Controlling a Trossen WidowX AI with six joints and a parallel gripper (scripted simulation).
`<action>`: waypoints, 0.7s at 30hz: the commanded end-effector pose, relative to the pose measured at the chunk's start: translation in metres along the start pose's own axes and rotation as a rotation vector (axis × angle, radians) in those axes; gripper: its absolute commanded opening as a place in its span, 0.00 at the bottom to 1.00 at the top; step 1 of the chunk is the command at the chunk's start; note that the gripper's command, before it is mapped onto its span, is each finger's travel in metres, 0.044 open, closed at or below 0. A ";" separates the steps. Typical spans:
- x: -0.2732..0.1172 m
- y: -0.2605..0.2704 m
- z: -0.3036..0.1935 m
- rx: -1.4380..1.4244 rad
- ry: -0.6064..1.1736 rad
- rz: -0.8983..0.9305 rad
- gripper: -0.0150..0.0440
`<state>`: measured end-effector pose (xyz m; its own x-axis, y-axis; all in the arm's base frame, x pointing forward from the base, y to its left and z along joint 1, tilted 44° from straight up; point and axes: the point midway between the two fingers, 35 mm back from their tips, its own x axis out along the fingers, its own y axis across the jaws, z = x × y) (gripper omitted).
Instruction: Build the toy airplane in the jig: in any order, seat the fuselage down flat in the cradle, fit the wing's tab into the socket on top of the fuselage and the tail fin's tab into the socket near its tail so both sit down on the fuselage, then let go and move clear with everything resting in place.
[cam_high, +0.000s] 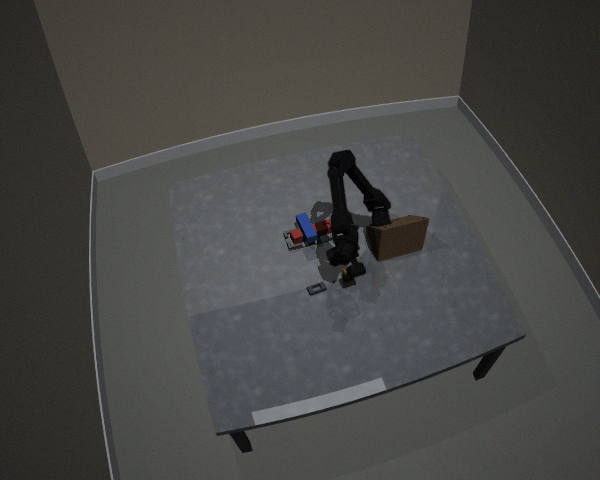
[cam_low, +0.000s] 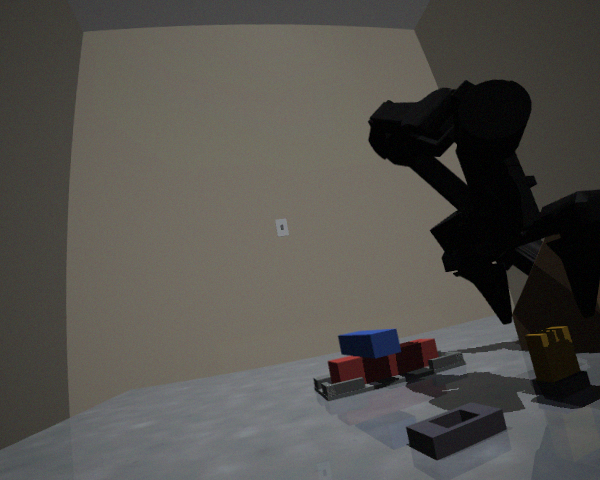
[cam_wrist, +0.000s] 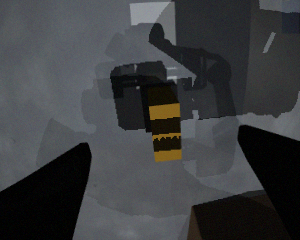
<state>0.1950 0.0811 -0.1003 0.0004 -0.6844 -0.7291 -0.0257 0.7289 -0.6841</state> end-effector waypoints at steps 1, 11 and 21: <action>0.007 -0.001 -0.001 -0.005 0.000 -0.006 1.00; 0.023 -0.001 0.000 -0.005 0.000 -0.007 1.00; 0.039 -0.002 -0.001 -0.005 -0.001 -0.008 1.00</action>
<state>0.1953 0.0574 -0.1247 0.0005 -0.6856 -0.7279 -0.0252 0.7277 -0.6854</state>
